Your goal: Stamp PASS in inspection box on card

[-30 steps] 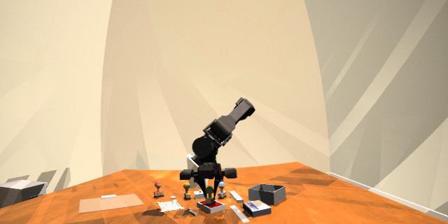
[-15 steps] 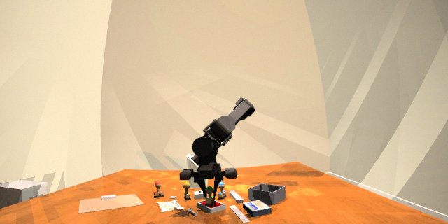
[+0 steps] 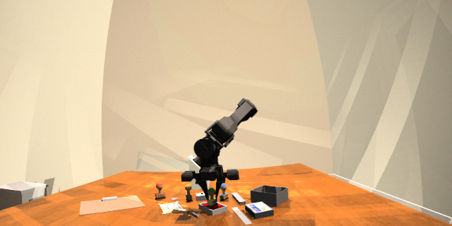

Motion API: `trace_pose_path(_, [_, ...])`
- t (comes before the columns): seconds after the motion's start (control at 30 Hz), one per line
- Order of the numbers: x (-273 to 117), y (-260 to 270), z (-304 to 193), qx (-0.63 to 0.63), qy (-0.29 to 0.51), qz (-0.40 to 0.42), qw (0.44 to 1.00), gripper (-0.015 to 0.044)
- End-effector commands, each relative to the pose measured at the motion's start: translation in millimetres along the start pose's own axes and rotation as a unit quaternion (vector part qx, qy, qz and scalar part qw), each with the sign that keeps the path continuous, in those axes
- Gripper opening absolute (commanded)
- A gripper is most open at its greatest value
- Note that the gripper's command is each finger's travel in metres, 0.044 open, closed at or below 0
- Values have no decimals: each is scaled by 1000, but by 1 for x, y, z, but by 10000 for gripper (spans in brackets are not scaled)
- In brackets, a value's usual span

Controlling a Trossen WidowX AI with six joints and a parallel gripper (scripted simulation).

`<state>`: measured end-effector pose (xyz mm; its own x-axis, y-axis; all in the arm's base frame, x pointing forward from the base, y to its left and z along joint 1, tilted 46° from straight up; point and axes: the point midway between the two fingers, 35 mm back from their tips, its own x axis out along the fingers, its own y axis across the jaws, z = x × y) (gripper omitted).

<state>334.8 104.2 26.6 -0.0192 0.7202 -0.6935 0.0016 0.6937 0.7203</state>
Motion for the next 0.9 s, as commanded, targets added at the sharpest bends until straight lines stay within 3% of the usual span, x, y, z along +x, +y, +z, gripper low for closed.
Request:
trace_pose_path(0.0, [-2,1,0,-2,0,1,1000,0])
trace_pose_path(0.87, [-26,0,1,-2,0,0,1000,0])
